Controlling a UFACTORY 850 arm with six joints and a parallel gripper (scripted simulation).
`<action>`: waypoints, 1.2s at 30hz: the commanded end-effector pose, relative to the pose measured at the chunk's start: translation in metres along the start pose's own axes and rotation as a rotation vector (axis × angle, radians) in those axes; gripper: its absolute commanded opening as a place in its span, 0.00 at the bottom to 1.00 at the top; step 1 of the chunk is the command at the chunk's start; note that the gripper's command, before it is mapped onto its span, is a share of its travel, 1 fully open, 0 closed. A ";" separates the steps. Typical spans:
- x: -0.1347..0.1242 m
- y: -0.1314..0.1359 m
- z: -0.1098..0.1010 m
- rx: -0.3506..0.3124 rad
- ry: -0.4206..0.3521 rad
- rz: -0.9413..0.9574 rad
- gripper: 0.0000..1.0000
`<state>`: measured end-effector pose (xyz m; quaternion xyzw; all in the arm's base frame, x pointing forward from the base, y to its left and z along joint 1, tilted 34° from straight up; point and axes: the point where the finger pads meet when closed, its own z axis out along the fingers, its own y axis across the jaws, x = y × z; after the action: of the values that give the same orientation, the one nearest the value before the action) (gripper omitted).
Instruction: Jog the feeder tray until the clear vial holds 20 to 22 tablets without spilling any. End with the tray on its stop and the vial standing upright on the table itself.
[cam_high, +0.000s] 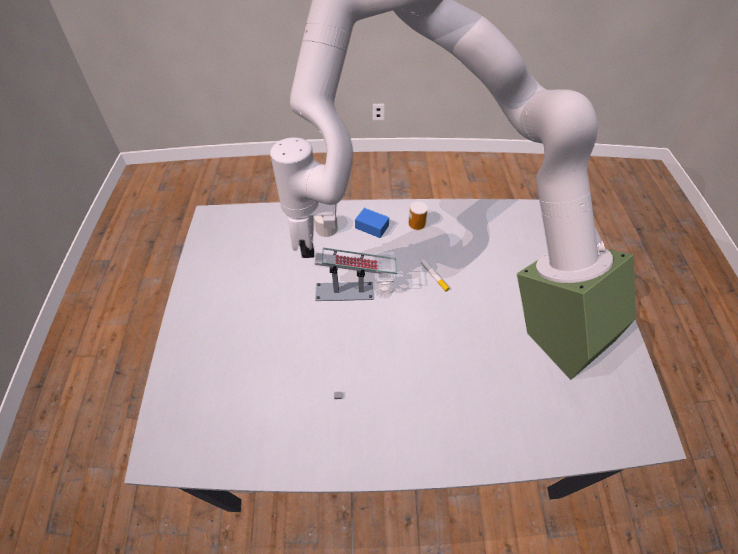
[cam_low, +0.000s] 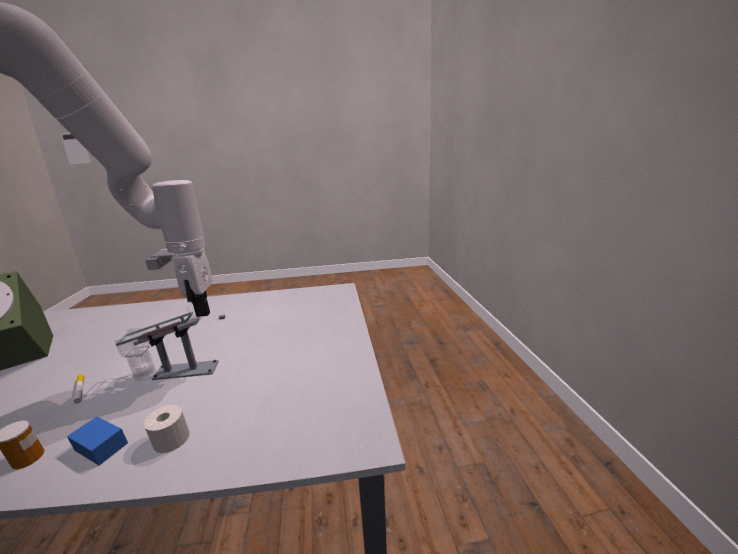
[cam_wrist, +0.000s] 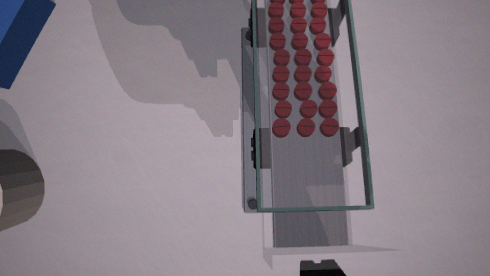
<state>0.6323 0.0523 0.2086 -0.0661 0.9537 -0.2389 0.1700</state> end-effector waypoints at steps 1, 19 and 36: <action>0.001 0.000 0.000 0.000 -0.001 0.000 0.00; -0.017 0.000 -0.005 0.000 -0.001 0.000 0.00; -0.019 0.000 -0.005 0.000 -0.001 0.000 0.00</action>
<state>0.6483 0.0582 0.2180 -0.0661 0.9538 -0.2392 0.1696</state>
